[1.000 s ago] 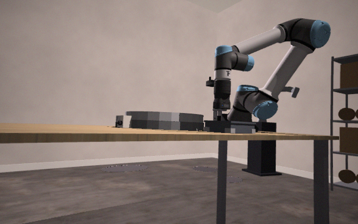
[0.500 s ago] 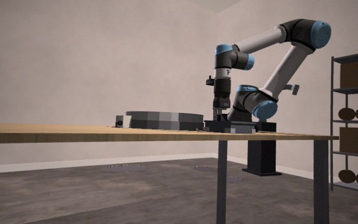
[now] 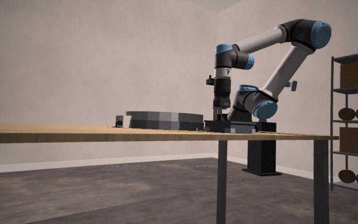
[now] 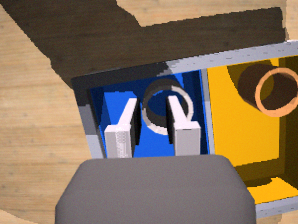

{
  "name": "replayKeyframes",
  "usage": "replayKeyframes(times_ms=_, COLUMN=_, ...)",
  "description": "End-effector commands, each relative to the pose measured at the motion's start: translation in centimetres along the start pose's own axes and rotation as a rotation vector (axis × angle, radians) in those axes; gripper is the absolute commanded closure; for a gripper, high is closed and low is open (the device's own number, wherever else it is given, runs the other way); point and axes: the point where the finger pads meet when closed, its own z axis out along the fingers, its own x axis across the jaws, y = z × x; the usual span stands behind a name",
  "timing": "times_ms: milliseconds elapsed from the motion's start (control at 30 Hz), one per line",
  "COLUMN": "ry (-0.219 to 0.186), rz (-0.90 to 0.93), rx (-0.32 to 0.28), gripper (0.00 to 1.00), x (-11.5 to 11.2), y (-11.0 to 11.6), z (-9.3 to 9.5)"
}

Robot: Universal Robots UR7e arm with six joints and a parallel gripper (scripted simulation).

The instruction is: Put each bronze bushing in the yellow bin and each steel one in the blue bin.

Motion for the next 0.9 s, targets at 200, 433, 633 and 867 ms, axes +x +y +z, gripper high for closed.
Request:
replayKeyframes(times_ms=200, ry=-0.008, rz=-0.003, rx=0.0, gripper=0.53, x=-0.3, y=0.1, z=-0.7)
replayKeyframes(times_ms=433, ry=-0.008, rz=-0.003, rx=0.0, gripper=0.53, x=-0.3, y=0.1, z=-0.7)
replayKeyframes(times_ms=633, ry=-0.005, rz=-0.002, rx=0.0, gripper=0.53, x=-0.1, y=0.0, z=-5.1)
replayKeyframes(times_ms=867, ry=-0.007, rz=-0.003, rx=0.0, gripper=0.53, x=-0.1, y=0.0, z=-8.3)
